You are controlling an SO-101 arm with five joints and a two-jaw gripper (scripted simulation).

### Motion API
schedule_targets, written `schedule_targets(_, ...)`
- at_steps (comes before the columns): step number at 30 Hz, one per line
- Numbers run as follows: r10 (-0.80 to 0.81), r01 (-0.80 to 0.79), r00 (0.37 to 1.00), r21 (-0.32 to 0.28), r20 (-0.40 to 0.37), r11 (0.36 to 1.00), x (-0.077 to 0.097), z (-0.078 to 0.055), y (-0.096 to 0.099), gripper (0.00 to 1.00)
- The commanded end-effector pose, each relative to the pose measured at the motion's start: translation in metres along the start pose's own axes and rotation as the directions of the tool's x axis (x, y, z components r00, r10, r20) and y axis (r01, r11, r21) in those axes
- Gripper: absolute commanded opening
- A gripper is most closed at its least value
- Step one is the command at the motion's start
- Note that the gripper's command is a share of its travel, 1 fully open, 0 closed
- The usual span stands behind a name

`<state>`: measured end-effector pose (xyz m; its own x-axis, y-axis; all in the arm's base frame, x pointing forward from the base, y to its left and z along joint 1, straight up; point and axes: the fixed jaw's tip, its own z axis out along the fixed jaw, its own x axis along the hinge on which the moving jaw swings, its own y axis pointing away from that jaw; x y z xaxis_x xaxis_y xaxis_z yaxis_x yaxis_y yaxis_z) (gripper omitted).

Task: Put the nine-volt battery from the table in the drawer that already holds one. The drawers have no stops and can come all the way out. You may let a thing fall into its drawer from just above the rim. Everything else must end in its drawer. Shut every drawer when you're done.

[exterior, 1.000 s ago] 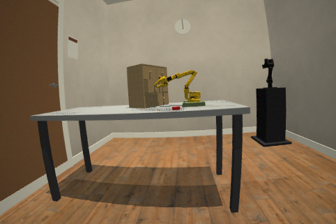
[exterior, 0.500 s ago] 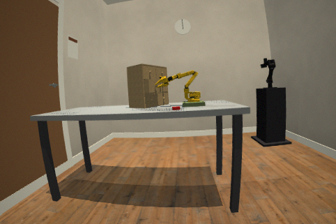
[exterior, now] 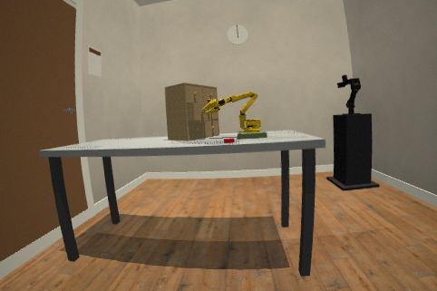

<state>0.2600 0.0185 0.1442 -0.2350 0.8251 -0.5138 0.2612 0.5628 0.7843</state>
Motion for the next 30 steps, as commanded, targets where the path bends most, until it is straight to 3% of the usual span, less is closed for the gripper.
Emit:
schedule_targets(1, -0.009, 0.008, 1.000, -0.020, -0.023, 1.000, 0.0068, -0.0030, 0.0045, 0.00)
schedule_targets(30, -0.018, 0.016, 0.999, -0.033, -0.042, 0.999, 0.0134, -0.0116, 0.0050, 0.00)
